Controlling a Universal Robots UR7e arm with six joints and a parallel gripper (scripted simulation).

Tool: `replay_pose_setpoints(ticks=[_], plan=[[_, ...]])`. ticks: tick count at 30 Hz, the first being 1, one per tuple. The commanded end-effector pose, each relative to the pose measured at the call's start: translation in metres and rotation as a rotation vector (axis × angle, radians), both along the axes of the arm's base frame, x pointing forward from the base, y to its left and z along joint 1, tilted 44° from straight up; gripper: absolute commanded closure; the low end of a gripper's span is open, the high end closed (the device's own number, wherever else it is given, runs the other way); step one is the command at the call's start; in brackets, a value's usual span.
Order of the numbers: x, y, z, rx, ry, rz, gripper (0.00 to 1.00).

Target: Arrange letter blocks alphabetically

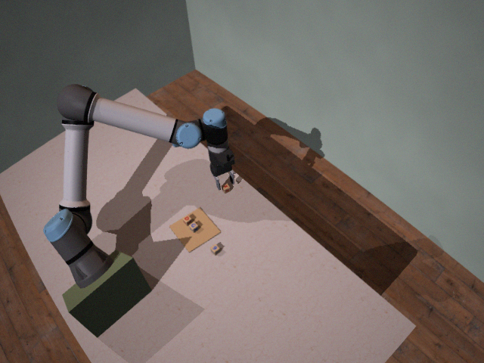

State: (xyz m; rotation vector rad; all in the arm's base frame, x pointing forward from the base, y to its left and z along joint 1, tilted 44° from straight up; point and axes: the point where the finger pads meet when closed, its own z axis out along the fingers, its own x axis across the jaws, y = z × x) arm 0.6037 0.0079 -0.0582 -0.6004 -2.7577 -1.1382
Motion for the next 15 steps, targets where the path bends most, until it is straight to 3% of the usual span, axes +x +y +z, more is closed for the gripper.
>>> replay_pose_setpoints(ticks=[1,15], plan=[[0.0,-0.001,0.0,-0.001,-0.001,-0.001,0.0],[0.001,0.009,-0.01,-0.001,-0.001,-0.001,0.0]])
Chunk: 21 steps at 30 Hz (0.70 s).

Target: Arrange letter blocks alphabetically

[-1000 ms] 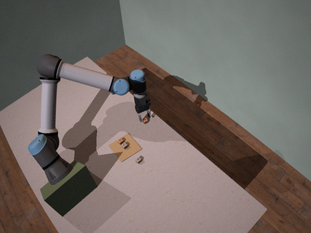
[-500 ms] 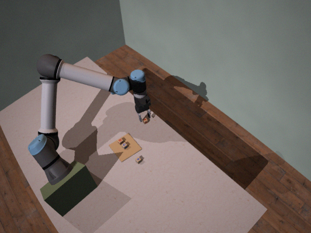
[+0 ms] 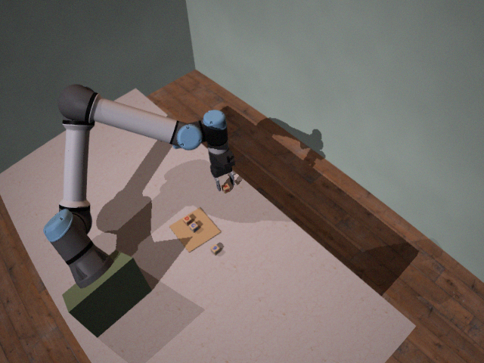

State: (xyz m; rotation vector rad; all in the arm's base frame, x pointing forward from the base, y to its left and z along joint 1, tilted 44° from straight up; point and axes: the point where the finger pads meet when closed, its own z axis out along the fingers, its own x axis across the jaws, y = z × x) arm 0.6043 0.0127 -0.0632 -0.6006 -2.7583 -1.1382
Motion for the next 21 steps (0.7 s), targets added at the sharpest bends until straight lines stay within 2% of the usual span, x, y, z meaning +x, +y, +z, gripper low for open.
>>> replay_pose_setpoints(ticks=[1,21], plan=[[0.001,0.006,-0.006,0.0,-0.001,-0.001,0.0],[0.002,0.017,-0.018,0.0,-0.001,-0.001,0.0]])
